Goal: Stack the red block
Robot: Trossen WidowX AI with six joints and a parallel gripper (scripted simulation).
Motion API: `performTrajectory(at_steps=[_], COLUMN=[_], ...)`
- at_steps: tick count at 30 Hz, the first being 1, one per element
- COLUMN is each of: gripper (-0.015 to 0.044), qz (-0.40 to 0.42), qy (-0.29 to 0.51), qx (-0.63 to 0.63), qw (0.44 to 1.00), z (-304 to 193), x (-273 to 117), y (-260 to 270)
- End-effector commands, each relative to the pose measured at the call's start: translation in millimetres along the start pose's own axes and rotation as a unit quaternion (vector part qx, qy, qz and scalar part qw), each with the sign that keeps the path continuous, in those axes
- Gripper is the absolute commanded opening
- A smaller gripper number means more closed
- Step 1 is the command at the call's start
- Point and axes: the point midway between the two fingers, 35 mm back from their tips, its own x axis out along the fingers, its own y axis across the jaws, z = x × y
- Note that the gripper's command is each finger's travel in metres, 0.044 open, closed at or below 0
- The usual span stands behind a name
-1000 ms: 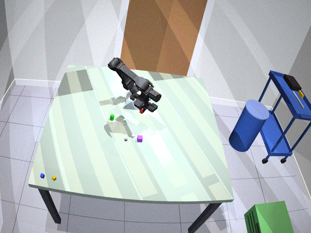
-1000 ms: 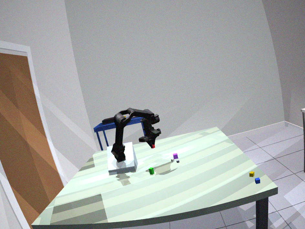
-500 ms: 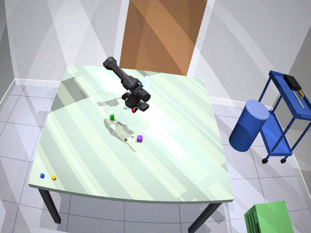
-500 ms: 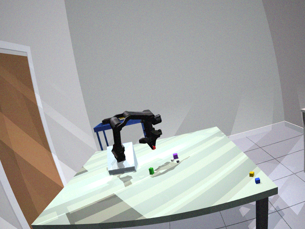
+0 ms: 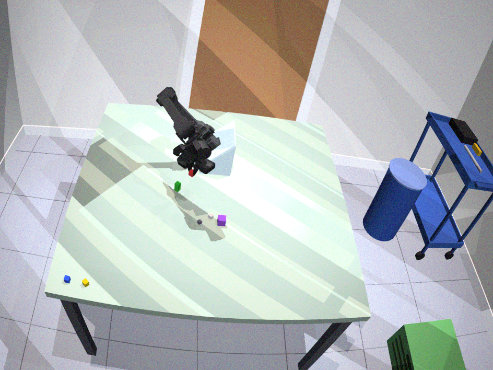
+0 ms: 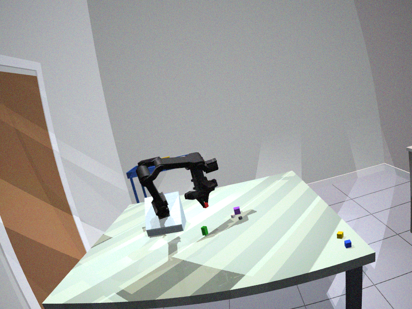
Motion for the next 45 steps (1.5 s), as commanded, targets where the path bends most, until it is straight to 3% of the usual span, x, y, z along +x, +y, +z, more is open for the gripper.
performTrajectory(at_steps=[1,9,37,45], gripper=[0.0000,0.0000,0.0000,0.0000], qz=[-0.004,-0.012,-0.012,-0.012], qy=[-0.004,-0.008,-0.009,-0.009], qx=[-0.001,0.000,0.001,0.001], qw=[1.000,1.000,1.000,1.000], z=[9.7,19.0,17.0,16.9], x=[0.0,0.5,75.1,77.5], y=[-25.0,-60.5,-63.0,-63.2])
